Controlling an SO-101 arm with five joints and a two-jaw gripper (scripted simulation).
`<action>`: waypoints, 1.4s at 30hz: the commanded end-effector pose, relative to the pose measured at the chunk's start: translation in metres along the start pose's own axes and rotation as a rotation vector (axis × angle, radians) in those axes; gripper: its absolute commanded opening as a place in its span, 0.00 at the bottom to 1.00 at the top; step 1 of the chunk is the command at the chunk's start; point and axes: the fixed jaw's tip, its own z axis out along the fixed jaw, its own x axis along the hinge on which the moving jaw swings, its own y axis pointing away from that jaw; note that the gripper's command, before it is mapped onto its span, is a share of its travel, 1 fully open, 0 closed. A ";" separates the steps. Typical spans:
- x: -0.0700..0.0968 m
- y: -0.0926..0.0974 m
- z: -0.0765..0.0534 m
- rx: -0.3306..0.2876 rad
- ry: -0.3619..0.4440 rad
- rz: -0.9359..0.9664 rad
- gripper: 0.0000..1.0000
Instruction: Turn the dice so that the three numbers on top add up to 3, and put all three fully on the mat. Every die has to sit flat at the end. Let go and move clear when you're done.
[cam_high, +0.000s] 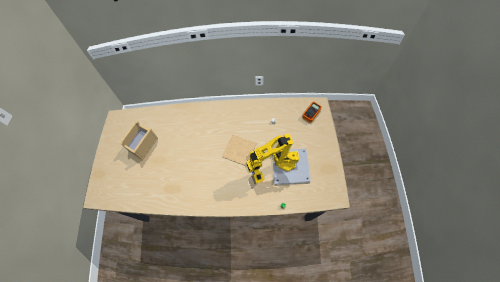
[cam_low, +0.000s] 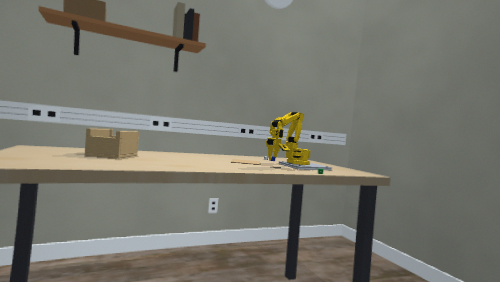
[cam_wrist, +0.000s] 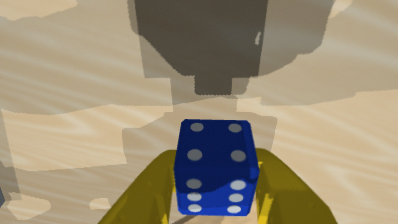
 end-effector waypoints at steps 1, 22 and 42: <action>-0.001 0.004 0.004 -0.025 -0.002 0.000 0.00; -0.001 0.005 0.013 -0.025 -0.002 0.000 0.00; -0.001 0.005 0.021 -0.025 -0.002 0.000 0.00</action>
